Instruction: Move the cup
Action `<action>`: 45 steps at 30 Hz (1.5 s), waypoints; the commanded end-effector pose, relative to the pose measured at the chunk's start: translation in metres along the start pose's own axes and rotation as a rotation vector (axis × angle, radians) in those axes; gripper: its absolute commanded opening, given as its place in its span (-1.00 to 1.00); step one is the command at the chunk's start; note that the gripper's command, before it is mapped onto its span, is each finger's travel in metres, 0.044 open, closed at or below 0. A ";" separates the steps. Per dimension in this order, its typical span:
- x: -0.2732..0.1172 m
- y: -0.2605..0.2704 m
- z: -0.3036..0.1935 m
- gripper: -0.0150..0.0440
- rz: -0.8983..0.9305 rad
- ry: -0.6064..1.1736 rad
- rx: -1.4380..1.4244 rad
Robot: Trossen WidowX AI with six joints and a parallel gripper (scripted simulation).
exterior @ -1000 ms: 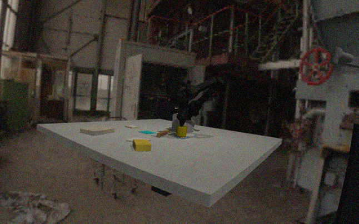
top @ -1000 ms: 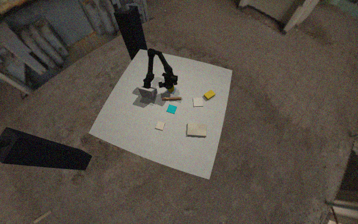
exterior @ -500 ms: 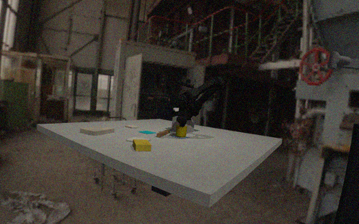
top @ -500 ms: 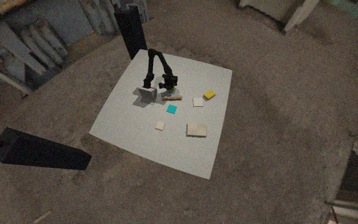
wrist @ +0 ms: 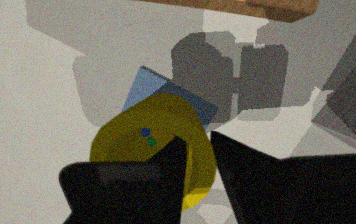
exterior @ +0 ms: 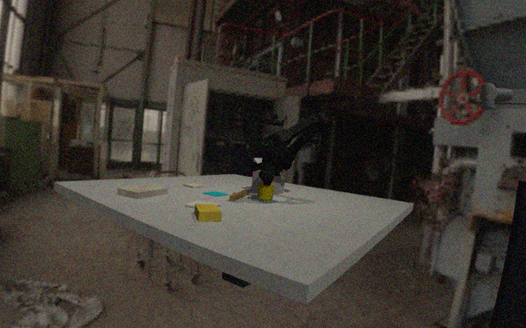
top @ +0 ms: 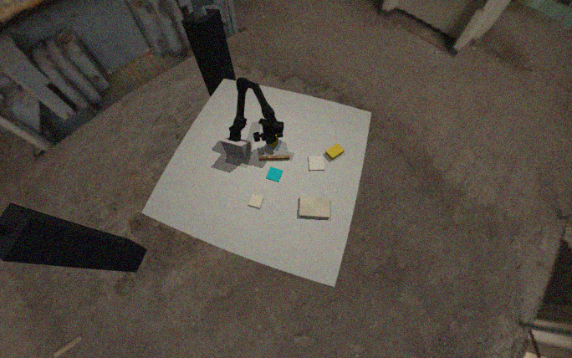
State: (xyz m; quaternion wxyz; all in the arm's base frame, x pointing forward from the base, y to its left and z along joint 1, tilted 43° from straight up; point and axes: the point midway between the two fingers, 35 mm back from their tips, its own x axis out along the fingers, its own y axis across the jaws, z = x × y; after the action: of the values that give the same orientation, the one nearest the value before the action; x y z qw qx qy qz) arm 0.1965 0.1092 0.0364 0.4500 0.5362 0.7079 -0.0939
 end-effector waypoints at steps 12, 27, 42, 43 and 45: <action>-0.002 0.000 0.000 -0.49 0.000 0.000 -0.001; -0.037 -0.002 0.002 -0.49 -0.002 0.002 0.005; -0.045 -0.008 0.001 -0.49 -0.005 0.016 0.018; -0.045 -0.008 0.001 -0.49 -0.005 0.016 0.018; -0.045 -0.008 0.001 -0.49 -0.005 0.016 0.018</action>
State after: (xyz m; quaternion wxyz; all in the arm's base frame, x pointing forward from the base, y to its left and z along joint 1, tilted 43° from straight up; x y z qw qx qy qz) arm 0.1908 0.0751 0.0664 0.4399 0.5387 0.7120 -0.0964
